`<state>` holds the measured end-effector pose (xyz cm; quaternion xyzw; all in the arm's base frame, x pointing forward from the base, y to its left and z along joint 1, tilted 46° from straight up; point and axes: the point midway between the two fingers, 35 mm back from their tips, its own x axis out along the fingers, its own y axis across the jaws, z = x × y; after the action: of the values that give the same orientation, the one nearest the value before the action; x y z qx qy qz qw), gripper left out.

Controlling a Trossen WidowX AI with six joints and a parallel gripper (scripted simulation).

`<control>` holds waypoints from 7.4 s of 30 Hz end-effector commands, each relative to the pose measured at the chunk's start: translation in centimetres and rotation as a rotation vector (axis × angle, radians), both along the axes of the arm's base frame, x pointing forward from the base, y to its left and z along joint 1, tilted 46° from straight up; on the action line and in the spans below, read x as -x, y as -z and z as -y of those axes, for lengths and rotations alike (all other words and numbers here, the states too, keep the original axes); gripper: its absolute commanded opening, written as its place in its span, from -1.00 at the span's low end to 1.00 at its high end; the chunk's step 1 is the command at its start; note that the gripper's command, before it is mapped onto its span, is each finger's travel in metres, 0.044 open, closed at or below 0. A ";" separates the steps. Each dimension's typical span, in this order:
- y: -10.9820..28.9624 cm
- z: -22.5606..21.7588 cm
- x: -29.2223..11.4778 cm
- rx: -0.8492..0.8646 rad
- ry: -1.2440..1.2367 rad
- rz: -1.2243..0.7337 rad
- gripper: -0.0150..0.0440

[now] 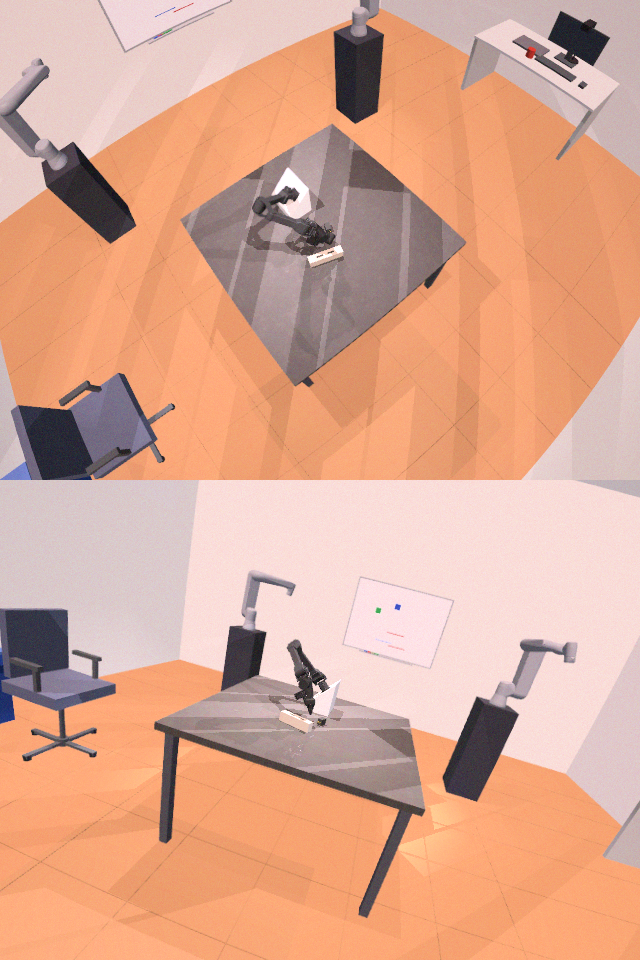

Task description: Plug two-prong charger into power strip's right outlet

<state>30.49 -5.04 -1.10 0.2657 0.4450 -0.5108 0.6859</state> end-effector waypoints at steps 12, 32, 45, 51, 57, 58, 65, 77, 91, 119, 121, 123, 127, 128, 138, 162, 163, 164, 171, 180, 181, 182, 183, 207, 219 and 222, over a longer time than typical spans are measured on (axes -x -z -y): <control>3.7 -3.6 3.0 0.129 -0.310 -0.305 1.00; 6.2 -6.0 6.3 0.288 -0.629 -0.602 1.00; 7.2 -4.9 6.2 0.289 -0.629 -0.602 1.00; 7.7 -4.4 6.1 0.289 -0.629 -0.602 1.00; 8.4 -3.7 6.1 0.288 -0.630 -0.602 1.00; 8.5 -3.6 6.0 0.288 -0.630 -0.602 1.00; 9.2 -2.8 6.0 0.289 -0.630 -0.602 1.00; 10.4 -1.4 6.1 0.291 -0.628 -0.604 1.00; 10.2 -1.7 5.9 0.289 -0.627 -0.594 0.02; 6.6 -5.6 6.2 0.286 -0.632 -0.602 -0.49; 6.4 -5.3 6.1 0.284 -0.635 -0.603 -0.49; 6.3 -4.9 5.9 0.282 -0.638 -0.603 -0.49; 5.9 -4.2 5.6 0.278 -0.644 -0.604 -0.49; 5.8 -4.0 5.5 0.277 -0.646 -0.605 -0.49; 4.9 -2.2 4.8 0.272 -0.659 -0.608 -0.49; 2.6 2.6 4.0 0.280 -0.681 -0.623 -0.49; 2.5 2.8 3.9 0.281 -0.681 -0.624 -0.49; 2.4 3.1 3.9 0.281 -0.682 -0.625 -0.49; 1.6 4.5 4.0 0.288 -0.685 -0.633 -0.49; 1.1 5.5 3.7 0.293 -0.685 -0.639 -0.49; 1.1 5.5 3.6 0.293 -0.685 -0.639 -0.49; 1.0 5.6 3.5 0.293 -0.685 -0.639 -0.49; 1.0 5.6 3.4 0.294 -0.685 -0.639 -0.49; 0.1 6.6 0.8 0.297 -0.685 -0.641 -0.49; -0.4 7.2 -0.5 0.300 -0.685 -0.643 -0.49; -0.5 7.3 -0.7 0.300 -0.685 -0.643 -0.49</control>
<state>30.93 -12.12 -0.64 -0.1658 0.6158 -0.3707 0.6752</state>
